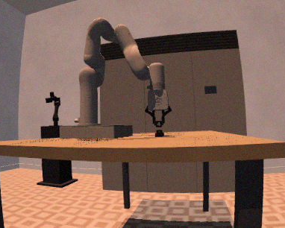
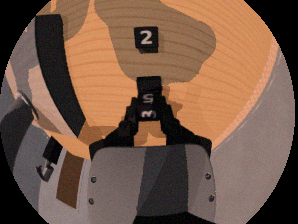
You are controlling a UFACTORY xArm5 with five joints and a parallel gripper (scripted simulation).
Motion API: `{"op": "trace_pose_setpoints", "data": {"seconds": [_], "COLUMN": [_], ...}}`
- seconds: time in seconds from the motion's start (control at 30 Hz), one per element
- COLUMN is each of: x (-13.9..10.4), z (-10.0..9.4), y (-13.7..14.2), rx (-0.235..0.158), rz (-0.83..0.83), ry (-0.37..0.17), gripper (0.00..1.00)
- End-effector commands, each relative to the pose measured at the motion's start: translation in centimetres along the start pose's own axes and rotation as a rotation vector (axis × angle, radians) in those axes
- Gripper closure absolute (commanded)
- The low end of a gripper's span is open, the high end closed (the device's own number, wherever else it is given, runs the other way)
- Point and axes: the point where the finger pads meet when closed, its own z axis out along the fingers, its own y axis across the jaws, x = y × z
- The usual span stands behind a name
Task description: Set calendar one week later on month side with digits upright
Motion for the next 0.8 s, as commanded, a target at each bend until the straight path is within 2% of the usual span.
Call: {"op": "trace_pose_setpoints", "data": {"seconds": [0.0,0.77], "x": [-0.01,-0.05], "z": [-0.09,0.71], "y": [0.12,0.1], "rx": [-0.003,-0.003], "rz": [0.0,0.0], "ry": [0.0,0.0], "gripper": [0.73,0.73]}}
